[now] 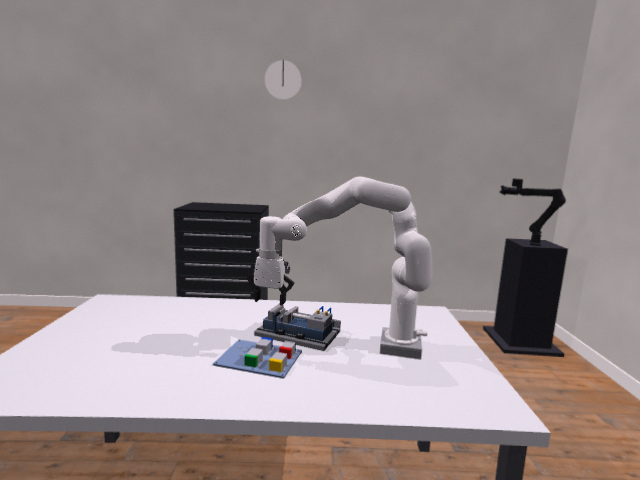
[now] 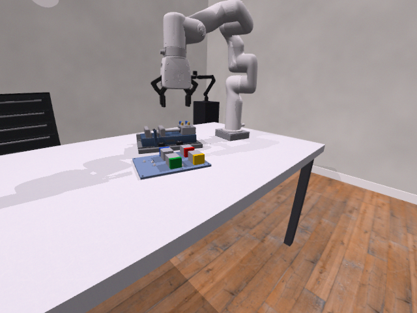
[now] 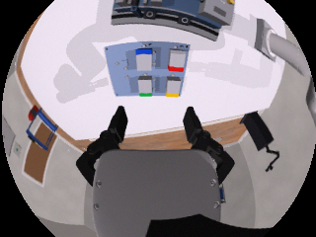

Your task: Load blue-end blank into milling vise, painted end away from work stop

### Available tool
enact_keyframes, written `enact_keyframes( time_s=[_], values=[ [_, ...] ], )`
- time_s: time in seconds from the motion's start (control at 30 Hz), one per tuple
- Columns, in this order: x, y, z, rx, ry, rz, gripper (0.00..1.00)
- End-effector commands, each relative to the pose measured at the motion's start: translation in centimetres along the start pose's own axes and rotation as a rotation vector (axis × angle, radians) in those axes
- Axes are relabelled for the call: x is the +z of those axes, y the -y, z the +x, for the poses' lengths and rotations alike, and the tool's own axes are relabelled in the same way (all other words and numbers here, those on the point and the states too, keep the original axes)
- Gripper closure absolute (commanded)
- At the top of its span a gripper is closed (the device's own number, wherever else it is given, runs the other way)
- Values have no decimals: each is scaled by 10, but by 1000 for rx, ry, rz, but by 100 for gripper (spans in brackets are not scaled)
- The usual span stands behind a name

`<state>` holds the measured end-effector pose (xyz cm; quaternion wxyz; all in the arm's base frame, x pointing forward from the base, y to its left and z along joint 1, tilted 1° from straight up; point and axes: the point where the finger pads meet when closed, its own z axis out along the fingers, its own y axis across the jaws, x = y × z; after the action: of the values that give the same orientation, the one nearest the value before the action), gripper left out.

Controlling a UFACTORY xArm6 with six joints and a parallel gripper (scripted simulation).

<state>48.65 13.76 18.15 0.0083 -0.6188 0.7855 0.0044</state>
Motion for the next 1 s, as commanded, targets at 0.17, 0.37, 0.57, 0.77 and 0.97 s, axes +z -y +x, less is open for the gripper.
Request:
enact_keyframes(
  time_s=[0.17,0.37,0.57,0.77,0.97],
  values=[
    [-2,1,-1,0,2,4,0],
    [-2,1,-1,0,2,4,0],
    [-2,1,-1,0,2,4,0],
    [16,1,0,0,2,4,0],
    [52,1,2,0,2,4,0]
  ],
)
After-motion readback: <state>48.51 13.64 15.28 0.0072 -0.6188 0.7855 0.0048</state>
